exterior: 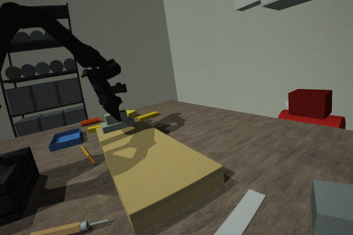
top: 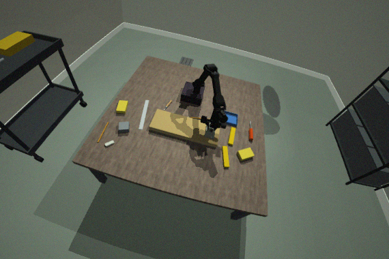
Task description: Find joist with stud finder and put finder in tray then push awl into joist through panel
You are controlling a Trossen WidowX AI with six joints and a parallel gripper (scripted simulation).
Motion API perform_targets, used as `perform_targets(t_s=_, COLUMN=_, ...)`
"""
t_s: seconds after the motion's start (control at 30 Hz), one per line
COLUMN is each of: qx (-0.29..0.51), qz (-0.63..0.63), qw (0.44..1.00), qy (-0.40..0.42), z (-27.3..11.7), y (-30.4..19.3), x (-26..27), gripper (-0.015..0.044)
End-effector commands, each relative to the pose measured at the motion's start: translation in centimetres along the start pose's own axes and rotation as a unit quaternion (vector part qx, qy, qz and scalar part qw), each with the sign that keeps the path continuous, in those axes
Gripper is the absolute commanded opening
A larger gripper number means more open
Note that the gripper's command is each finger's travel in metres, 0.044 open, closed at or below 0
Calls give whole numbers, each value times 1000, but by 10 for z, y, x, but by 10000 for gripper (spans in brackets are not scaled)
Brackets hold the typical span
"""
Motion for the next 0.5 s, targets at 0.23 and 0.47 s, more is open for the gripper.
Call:
perform_targets(t_s=0.23, qx=1, qz=0, qw=1000, qy=-2, z=0, y=2, x=-22, gripper=0)
perform_targets(t_s=0.47, qx=1, qz=0, qw=1000, qy=-2, z=1, y=3, x=-34, gripper=0)
Point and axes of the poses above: the point midway between the two fingers, 35 mm back from their tips, its own z axis out along the fingers, its own x axis across the jaws, y = z × x, the point moved 4 cm from there along -z, back along the fingers, and after that the axes turned 6 degrees about z, right-handed, at the moved point
